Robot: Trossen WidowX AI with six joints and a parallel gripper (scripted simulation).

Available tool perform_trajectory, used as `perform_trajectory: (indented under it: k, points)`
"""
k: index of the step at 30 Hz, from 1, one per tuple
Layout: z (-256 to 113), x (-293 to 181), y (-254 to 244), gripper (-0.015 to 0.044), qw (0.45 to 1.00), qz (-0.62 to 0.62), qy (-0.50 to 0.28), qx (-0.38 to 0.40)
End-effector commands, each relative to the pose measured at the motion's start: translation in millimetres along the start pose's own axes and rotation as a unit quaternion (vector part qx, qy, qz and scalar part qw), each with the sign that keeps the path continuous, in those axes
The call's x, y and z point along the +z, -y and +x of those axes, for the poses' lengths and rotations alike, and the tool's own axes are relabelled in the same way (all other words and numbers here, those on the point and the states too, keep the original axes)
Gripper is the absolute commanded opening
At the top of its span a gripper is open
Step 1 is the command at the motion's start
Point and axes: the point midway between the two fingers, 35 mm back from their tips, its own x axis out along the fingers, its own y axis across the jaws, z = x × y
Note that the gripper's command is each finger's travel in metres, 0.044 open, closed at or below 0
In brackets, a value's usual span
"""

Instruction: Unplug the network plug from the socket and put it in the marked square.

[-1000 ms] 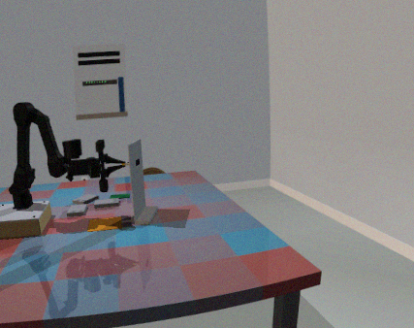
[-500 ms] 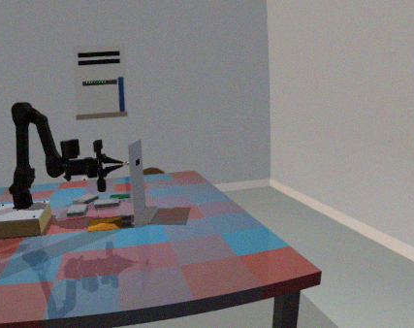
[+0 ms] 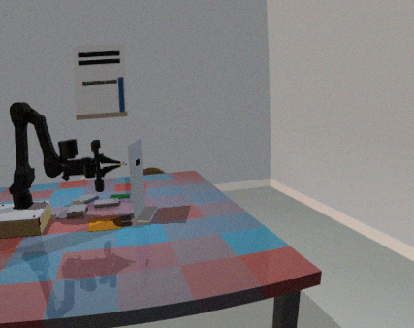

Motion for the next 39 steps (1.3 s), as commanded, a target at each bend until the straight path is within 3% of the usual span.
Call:
perform_trajectory:
  k: [1, 39]
  points:
    - [-4.0, -0.6, 0.1, 0.0, 1.0, 0.002, 0.002, 0.0]
    - [-19.9, -8.5, -6.8, 0.0, 1.0, 0.001, 0.0, -0.001]
